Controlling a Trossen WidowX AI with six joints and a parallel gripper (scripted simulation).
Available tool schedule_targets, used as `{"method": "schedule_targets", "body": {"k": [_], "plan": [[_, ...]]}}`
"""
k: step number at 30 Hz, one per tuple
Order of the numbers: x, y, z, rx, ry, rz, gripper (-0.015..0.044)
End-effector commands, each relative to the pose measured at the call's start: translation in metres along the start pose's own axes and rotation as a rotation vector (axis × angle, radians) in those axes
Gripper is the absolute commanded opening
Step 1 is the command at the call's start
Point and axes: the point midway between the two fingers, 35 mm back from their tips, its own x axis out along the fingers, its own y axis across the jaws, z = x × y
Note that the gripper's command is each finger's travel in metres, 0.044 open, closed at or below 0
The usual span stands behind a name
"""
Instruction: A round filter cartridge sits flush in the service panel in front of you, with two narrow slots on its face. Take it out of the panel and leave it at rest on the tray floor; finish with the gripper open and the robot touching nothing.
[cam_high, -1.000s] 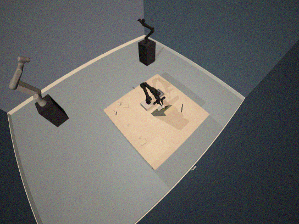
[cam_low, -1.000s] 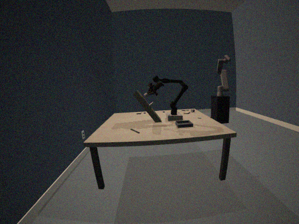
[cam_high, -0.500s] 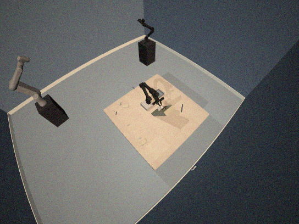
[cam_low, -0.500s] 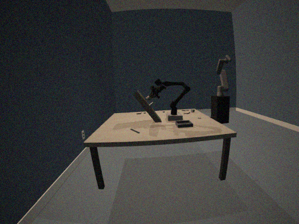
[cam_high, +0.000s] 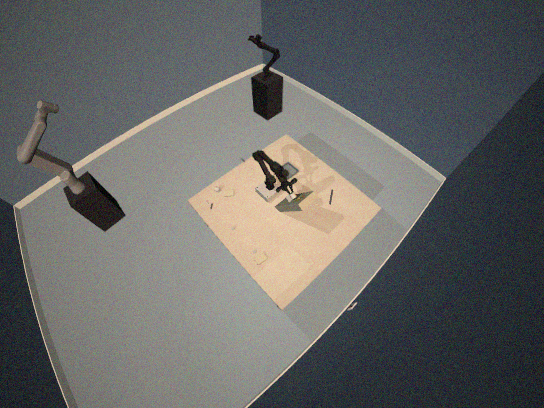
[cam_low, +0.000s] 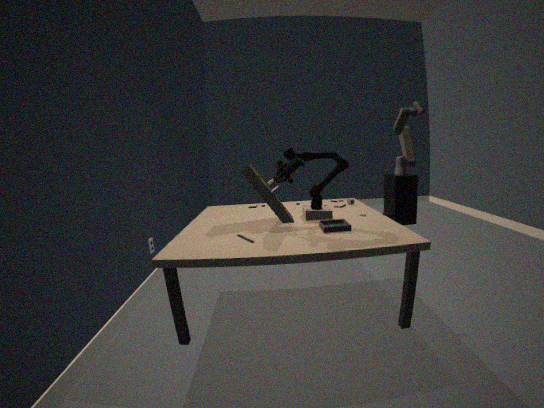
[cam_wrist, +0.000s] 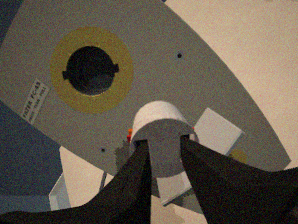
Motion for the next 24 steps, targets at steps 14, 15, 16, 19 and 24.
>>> {"method": "schedule_targets", "body": {"k": [14, 15, 16, 19, 24], "plan": [[-0.010, 0.034, 0.033, -0.007, -0.016, 0.021, 0.0110], [-0.011, 0.042, 0.041, -0.007, -0.017, 0.022, 0.0110], [-0.012, 0.048, 0.047, -0.007, -0.017, 0.022, 0.0110], [-0.013, 0.053, 0.052, -0.007, -0.018, 0.023, 0.0110], [-0.027, 0.067, 0.067, -0.006, -0.022, 0.026, 0.0215]]}}
